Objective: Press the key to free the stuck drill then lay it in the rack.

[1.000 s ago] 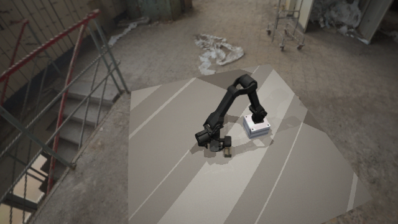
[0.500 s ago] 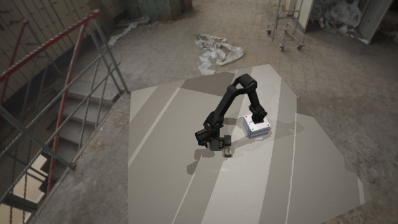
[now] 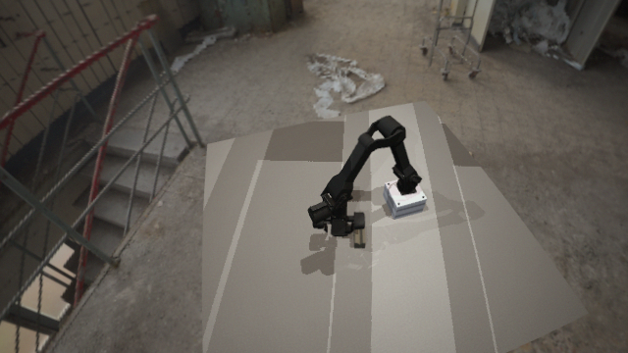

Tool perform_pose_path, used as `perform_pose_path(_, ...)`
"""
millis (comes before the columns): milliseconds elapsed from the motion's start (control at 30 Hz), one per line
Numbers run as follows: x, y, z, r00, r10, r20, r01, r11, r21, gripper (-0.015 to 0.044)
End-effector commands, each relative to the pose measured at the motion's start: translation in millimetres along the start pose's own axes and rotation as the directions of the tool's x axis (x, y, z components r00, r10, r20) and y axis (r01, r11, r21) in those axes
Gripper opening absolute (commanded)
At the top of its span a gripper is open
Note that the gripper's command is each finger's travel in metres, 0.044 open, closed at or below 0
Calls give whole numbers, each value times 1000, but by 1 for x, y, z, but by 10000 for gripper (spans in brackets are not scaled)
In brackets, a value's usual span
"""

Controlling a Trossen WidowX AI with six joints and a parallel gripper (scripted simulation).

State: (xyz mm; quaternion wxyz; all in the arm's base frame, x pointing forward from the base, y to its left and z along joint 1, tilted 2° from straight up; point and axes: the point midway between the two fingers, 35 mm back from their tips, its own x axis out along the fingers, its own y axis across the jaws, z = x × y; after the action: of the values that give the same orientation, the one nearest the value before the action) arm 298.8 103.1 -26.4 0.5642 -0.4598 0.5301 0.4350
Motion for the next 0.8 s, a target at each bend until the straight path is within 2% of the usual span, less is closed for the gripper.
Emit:
perform_pose_path(0, 0, 0, 0, 1000, 0, 0, 0, 1000, 0, 414)
perform_pose_path(467, 0, 0, 0, 1000, 0, 0, 0, 1000, 0, 46)
perform_pose_path(767, -1, 1, 0, 1000, 2, -2, -2, 1000, -4, 0)
